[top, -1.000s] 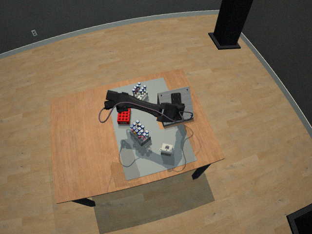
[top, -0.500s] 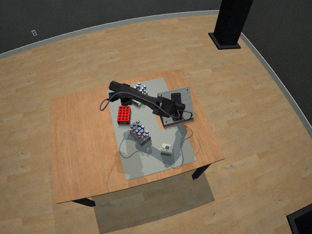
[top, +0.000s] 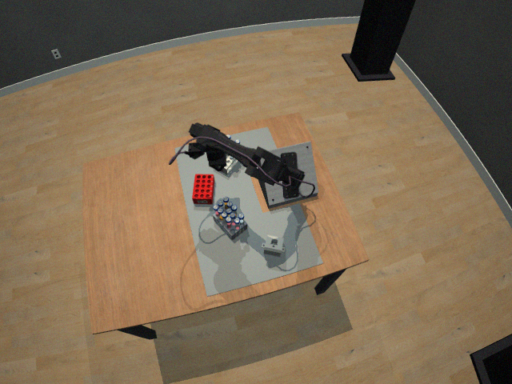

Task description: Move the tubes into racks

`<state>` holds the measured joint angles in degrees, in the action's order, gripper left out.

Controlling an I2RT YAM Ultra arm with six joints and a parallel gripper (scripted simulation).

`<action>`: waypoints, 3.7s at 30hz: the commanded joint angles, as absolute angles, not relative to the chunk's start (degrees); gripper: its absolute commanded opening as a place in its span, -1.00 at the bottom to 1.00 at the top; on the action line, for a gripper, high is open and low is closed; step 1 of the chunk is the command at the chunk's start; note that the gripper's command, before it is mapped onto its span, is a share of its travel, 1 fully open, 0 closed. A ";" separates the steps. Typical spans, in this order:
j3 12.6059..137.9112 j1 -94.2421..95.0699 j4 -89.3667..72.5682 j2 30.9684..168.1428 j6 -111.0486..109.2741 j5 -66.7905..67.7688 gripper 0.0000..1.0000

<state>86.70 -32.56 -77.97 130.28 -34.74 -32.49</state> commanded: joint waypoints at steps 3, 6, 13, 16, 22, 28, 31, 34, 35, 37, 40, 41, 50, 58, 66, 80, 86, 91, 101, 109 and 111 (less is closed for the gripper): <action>84.63 -33.31 -76.54 128.60 -35.66 -33.92 -0.40; 86.28 -33.34 -76.53 128.43 -35.69 -33.90 -0.40; 86.28 -33.35 -76.71 128.86 -35.37 -33.94 -0.40; 86.74 -33.70 -78.40 129.04 -41.28 -33.70 -0.40; 86.58 -33.64 -78.16 128.84 -50.35 -33.59 -0.40; 86.56 -33.63 -78.13 128.82 -59.85 -33.58 -0.40; 86.51 -33.61 -78.06 128.76 -65.43 -33.54 -0.40; 86.48 -33.60 -78.02 128.72 -71.07 -33.52 -0.40; 86.48 -33.61 -78.02 128.78 -72.97 -33.51 -0.40; 86.47 -33.60 -78.01 128.77 -76.76 -33.51 -0.40; 86.47 -33.60 -78.00 128.76 -78.66 -33.50 -0.40; 86.62 -33.65 -78.22 128.90 -81.02 -33.62 -0.40; 86.48 -33.61 -78.03 128.79 -97.80 -33.52 -0.40; 86.62 -33.65 -78.22 128.91 -109.66 -33.62 -0.40; 84.10 -32.54 -78.77 127.75 -118.81 -34.01 -0.40; 79.99 -25.64 -81.54 117.23 -111.47 -37.28 -0.40; 79.75 -22.32 -82.97 112.83 -107.82 -38.82 -0.40; 79.19 -21.09 -83.50 111.33 -106.34 -39.31 -0.40; 78.81 -22.90 -81.64 113.92 -107.77 -39.07 -0.40; 78.16 -22.73 -80.29 112.90 -106.81 -39.13 -0.40; 77.36 -21.22 -79.39 112.74 -106.41 -39.29 -0.40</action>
<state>78.48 -21.65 -80.88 113.36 -107.20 -38.26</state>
